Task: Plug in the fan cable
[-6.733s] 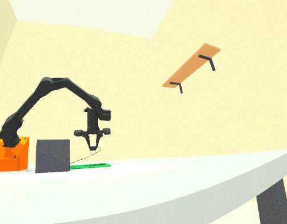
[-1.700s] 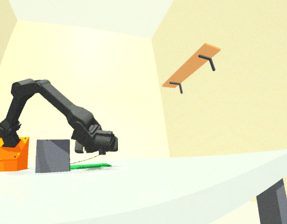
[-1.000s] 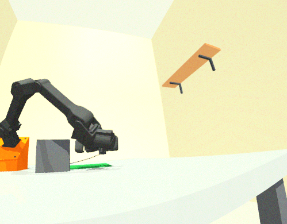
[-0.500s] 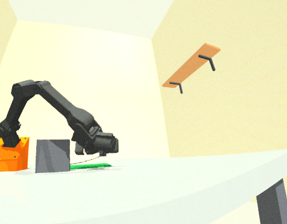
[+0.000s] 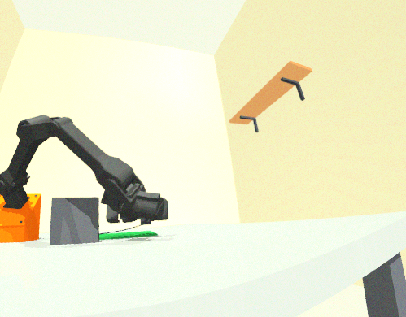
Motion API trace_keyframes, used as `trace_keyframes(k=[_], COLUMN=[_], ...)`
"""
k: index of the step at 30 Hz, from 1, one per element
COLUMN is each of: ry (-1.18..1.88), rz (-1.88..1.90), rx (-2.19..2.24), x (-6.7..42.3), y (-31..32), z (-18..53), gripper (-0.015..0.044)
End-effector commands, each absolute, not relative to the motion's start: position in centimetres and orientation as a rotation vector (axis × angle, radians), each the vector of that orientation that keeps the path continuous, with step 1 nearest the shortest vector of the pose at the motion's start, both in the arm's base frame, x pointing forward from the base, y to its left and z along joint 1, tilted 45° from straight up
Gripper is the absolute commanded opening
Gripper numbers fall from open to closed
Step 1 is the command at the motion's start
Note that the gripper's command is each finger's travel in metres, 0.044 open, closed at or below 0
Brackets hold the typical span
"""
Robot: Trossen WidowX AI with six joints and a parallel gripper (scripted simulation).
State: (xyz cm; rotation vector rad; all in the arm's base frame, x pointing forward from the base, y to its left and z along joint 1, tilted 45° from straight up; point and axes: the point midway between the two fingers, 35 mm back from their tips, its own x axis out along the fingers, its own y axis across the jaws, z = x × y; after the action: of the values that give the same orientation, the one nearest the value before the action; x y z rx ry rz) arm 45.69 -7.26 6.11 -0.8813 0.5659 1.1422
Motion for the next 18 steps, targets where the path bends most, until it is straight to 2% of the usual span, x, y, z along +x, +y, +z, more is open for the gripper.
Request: trace_keyframes(k=[1, 18], ry=[0.563, 0.564], rz=[1.150, 1.150], rx=[-0.877, -0.878], x=[45.71, 45.86], y=[-7.48, -8.44], z=[5.63, 4.78], gripper=[0.0000, 0.0000])
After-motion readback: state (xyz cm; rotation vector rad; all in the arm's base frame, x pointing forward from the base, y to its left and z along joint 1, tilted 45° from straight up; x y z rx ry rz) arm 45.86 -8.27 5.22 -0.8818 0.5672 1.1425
